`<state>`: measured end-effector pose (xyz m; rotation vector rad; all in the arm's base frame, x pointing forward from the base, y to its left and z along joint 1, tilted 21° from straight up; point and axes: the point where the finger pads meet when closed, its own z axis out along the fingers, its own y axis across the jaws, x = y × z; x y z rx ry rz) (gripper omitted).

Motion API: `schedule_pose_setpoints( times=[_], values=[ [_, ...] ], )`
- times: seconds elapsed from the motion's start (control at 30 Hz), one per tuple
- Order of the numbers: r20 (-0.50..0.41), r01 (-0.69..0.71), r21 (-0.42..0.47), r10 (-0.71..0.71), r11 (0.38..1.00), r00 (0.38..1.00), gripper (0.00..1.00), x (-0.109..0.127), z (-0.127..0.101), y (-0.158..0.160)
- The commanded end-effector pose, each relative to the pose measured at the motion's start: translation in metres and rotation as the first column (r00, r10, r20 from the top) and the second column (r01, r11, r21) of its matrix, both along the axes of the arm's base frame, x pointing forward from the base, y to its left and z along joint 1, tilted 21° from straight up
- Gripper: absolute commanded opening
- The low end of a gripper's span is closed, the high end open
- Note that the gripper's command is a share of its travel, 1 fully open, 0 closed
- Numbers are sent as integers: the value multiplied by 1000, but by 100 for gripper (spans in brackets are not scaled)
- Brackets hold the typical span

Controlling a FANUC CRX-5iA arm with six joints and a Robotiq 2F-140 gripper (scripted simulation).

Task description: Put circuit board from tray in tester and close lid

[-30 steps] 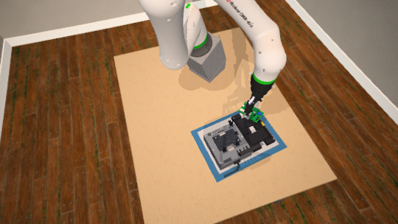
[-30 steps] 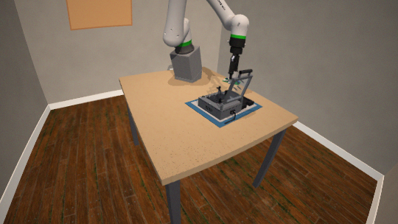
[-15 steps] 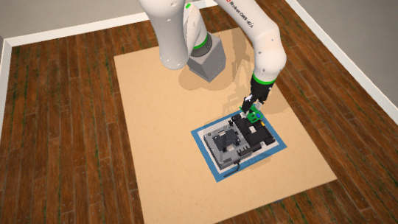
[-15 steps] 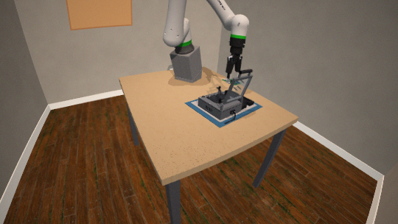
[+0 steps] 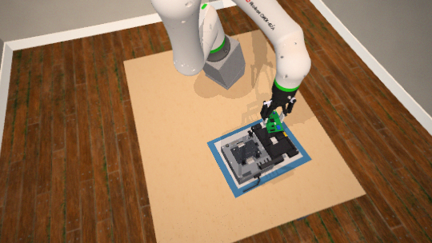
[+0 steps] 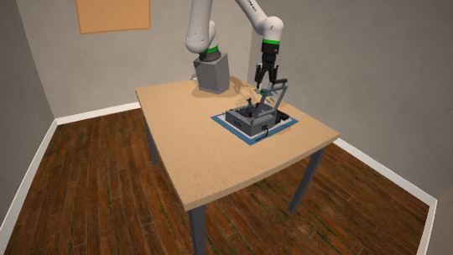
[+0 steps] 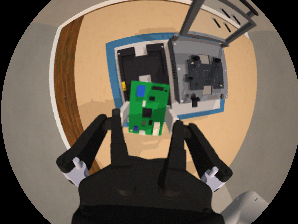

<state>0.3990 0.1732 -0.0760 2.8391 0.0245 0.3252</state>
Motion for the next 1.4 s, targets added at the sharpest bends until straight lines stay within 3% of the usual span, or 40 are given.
schedule_pose_setpoints(
  times=[0.0,0.47,0.9,1.37],
  values=[
    [40,110,27,-111,994,993,46,0,0,0],
    [103,371,114,-383,921,918,46,0,0,0],
    [134,560,195,-587,805,798,46,0,0,0],
    [144,718,286,-770,634,622,46,0,0,0]
  ],
)
